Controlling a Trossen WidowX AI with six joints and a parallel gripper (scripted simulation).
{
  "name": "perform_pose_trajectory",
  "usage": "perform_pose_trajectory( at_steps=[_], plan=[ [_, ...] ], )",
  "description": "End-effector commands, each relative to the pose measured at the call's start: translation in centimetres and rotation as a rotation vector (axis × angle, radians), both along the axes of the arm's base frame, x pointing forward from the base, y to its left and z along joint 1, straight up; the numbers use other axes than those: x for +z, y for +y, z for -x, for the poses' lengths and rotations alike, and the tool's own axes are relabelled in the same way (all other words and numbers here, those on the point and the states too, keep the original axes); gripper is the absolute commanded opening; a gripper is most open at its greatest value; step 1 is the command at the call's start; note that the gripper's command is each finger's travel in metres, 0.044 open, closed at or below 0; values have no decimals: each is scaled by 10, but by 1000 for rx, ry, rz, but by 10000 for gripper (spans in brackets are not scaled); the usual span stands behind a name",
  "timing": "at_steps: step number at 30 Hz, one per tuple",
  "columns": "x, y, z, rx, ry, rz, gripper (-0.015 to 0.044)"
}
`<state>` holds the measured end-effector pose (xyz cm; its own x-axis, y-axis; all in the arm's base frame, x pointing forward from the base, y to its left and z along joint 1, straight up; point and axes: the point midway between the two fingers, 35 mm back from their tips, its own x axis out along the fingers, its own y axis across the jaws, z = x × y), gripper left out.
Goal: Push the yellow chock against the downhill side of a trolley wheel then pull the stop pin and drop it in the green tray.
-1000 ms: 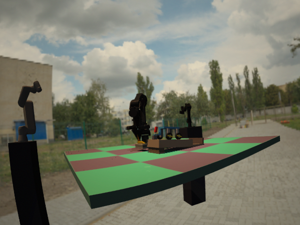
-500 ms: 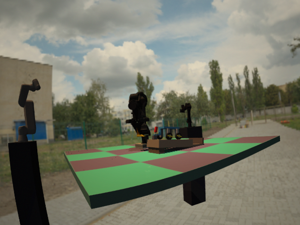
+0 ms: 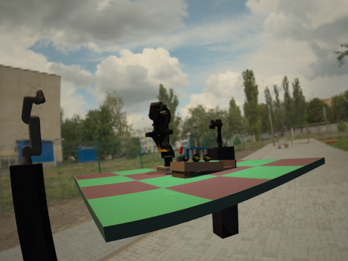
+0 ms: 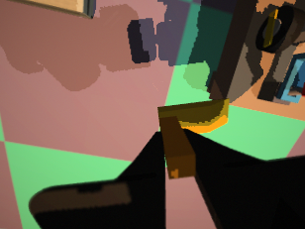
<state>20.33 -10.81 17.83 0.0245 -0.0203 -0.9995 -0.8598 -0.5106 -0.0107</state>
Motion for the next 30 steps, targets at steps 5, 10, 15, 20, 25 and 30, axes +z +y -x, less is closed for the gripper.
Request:
perform_pose_trajectory(
  at_steps=[5, 10, 15, 20, 25, 30],
  plan=[
    [0, 0, -1, -115, 1, -10, 0],
    [0, 0, -2, -286, -1, -13, 0],
    [0, 1, -2, -457, -3, -15, 0],
    [0, 1, -2, -628, -6, -18, 0],
    [0, 1, -2, -800, -9, -20, 0],
    [0, 1, -2, -970, -12, -23, 0]
  ],
)
